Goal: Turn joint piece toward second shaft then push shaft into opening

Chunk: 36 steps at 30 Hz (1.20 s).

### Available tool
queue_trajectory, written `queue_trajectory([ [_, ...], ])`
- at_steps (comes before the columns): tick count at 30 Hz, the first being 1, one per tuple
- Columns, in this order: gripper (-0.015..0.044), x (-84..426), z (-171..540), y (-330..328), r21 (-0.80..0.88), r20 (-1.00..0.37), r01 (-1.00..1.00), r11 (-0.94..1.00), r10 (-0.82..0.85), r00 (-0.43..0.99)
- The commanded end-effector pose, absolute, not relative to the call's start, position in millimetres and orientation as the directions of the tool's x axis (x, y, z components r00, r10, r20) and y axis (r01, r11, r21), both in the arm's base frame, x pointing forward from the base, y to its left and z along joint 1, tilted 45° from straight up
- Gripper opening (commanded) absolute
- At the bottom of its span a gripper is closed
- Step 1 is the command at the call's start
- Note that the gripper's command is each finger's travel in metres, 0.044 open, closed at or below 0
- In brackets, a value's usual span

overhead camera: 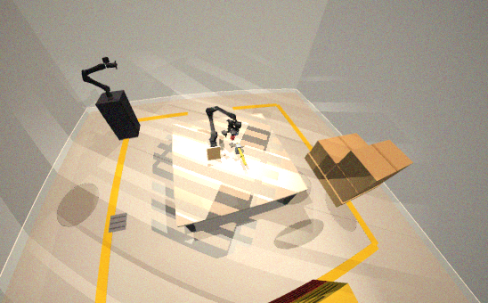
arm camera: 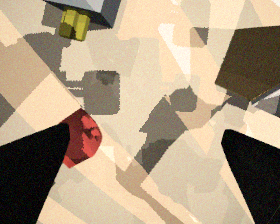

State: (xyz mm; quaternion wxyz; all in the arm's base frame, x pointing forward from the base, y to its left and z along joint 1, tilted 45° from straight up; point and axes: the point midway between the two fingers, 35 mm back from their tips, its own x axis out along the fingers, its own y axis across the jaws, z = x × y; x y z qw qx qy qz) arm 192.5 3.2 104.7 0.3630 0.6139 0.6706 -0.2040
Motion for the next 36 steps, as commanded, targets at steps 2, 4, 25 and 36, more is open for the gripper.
queue_trajectory([
  [2, 0.0440, 191.5, 102.7, 4.6, 0.063, -0.743, 0.996, 0.059, 0.669, 0.008],
  [4, 0.0440, 191.6, 102.4, 5.0, 0.025, -0.745, 1.000, 0.018, 0.667, 0.006],
  [25, 0.0440, 192.4, 99.4, 9.3, -0.353, -0.758, 0.846, -0.398, 0.652, -0.010],
  [36, 0.0440, 192.6, 98.6, 10.4, -0.433, -0.761, 0.754, -0.493, 0.648, -0.014],
])
